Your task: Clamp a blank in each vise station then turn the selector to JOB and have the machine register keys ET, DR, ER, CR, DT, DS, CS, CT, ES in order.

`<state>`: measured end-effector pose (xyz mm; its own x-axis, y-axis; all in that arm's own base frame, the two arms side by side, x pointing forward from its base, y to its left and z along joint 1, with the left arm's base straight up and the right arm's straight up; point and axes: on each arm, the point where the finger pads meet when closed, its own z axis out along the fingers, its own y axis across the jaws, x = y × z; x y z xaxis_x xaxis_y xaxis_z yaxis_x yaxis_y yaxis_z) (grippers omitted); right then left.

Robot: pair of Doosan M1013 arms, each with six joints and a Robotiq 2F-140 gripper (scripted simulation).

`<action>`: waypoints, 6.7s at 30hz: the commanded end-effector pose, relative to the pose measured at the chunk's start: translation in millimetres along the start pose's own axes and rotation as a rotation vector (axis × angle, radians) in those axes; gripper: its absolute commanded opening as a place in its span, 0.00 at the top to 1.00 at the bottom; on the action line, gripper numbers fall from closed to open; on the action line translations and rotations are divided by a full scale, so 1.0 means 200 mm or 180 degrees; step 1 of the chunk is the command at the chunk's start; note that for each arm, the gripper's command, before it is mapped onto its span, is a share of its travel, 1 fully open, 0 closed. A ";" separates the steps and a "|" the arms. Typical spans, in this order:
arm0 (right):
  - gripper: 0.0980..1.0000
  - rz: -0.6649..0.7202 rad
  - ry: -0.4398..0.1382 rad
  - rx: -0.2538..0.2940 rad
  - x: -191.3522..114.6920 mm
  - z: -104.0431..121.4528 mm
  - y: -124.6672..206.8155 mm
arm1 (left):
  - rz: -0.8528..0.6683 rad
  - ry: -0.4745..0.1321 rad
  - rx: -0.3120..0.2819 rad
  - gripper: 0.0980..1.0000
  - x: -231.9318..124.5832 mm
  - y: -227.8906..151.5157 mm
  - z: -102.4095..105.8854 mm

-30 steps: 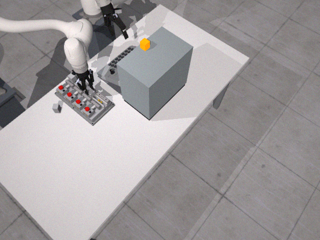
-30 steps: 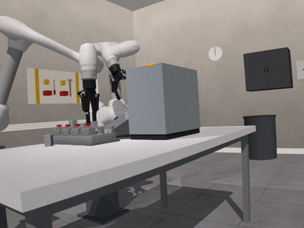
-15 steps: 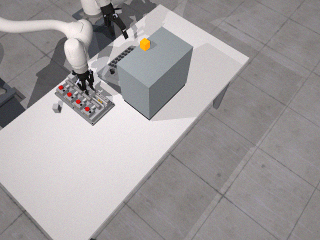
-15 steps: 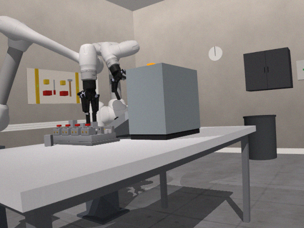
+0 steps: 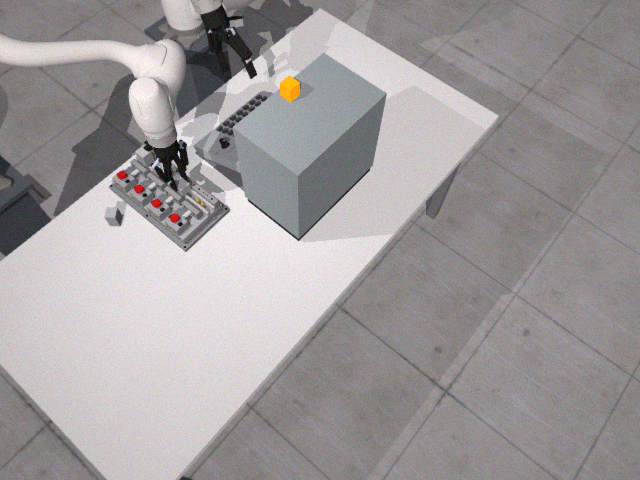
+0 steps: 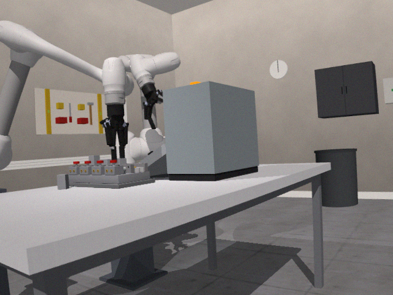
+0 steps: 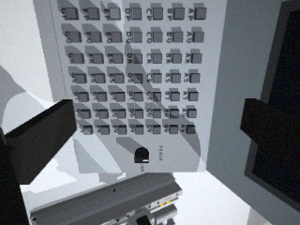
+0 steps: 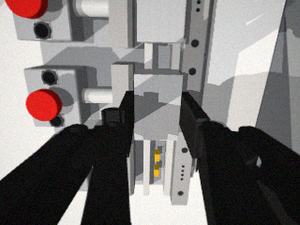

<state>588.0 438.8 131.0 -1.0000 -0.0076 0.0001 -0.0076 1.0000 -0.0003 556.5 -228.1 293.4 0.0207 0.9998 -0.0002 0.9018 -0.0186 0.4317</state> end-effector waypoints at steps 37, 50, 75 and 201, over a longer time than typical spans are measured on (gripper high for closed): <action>0.60 0.0043 -0.0004 -0.0005 0.00 -0.63 -0.02 | 0.0000 0.0000 -0.0003 0.00 0.00 0.00 0.00; 0.60 0.2724 0.0013 -0.0002 0.48 -0.40 -0.90 | 0.0000 0.0000 -0.0003 0.00 0.00 0.00 0.00; 0.60 0.2925 -0.0002 -0.0005 0.58 0.10 -1.06 | 0.0000 0.0000 -0.0003 0.00 0.00 0.00 0.00; 1.00 0.0137 -0.0005 -0.0005 -0.39 -0.59 -0.05 | 0.0000 0.0000 -0.0003 0.00 0.00 0.00 0.00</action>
<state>663.3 424.9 248.9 -0.9988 0.0488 -0.0003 0.0488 0.9988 -0.0002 556.5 -228.1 293.4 0.0207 0.9998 -0.0002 0.9018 -0.0186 0.4317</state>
